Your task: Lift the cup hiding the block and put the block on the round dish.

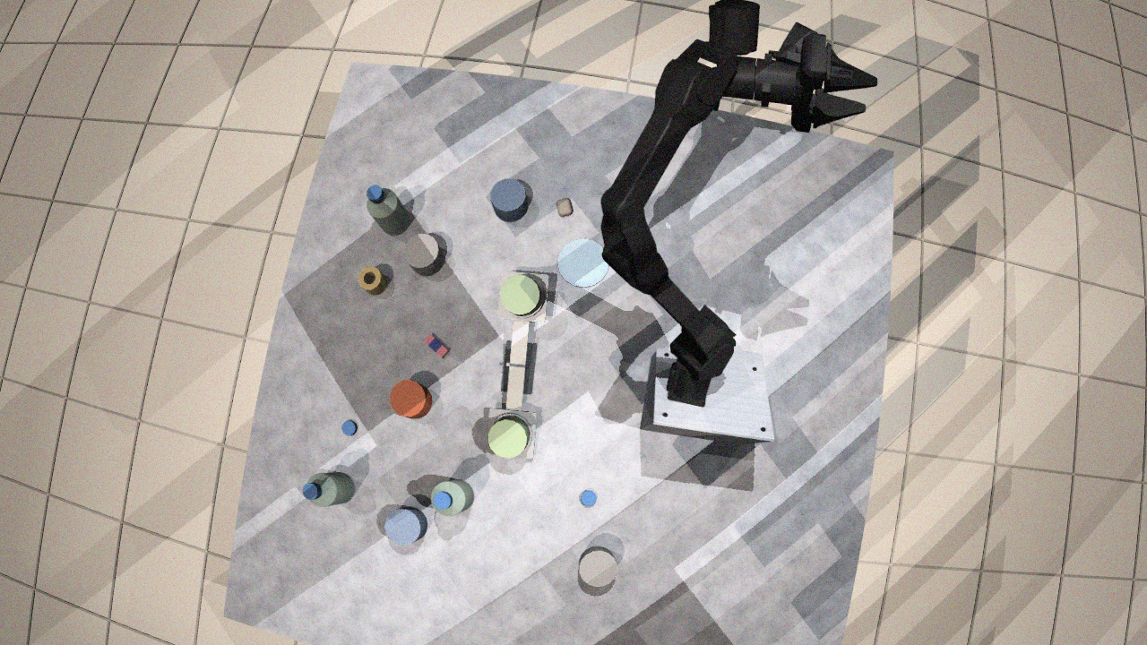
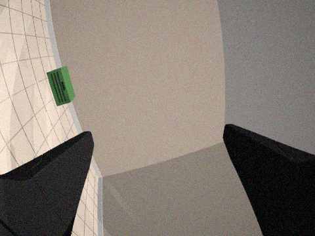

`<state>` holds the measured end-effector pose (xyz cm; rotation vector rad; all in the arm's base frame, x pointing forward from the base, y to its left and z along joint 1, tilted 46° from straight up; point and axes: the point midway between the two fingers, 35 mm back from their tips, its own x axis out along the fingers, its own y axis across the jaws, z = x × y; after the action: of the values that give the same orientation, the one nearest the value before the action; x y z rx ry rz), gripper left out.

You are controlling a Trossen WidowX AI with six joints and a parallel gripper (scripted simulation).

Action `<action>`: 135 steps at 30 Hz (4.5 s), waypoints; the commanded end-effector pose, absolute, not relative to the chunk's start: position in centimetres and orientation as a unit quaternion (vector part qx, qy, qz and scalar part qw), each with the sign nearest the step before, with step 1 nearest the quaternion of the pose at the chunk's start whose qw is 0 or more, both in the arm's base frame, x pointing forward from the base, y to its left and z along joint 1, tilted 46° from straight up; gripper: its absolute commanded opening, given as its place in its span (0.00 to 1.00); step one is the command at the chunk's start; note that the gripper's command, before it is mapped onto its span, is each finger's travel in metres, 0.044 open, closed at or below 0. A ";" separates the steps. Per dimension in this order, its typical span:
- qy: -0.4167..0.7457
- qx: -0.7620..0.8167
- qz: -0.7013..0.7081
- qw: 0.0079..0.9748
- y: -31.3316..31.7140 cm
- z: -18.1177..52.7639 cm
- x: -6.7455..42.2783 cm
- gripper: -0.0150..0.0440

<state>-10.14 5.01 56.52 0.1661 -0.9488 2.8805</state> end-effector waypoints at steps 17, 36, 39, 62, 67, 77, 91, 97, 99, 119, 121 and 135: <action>-0.295 0.046 0.931 -0.210 -7.5 51.2 -14.1 1.00; -0.297 0.047 0.813 -0.498 -21.5 42.8 -4.4 1.00; -0.305 0.048 0.784 -0.538 -22.7 41.1 -1.6 1.00; -0.391 0.129 0.492 -0.767 -16.9 26.2 19.5 1.00; -0.401 0.161 0.421 -0.797 -12.5 22.7 22.3 1.00; -0.404 0.241 0.282 -0.836 -3.2 16.2 23.8 1.00; -0.356 0.370 0.095 -0.853 6.3 8.7 19.1 1.00; -0.350 0.376 0.081 -0.854 7.0 8.0 18.4 1.00; -0.358 0.354 0.095 -0.859 7.3 8.0 18.8 1.00; -0.415 0.107 0.279 -0.859 10.3 4.3 23.3 1.00; -0.418 0.084 0.299 -0.854 10.5 3.7 23.8 1.00; -0.400 -0.061 0.429 -0.807 11.3 -1.1 26.7 1.00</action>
<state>26.27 11.29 -0.14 -0.3204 -3.5628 3.5810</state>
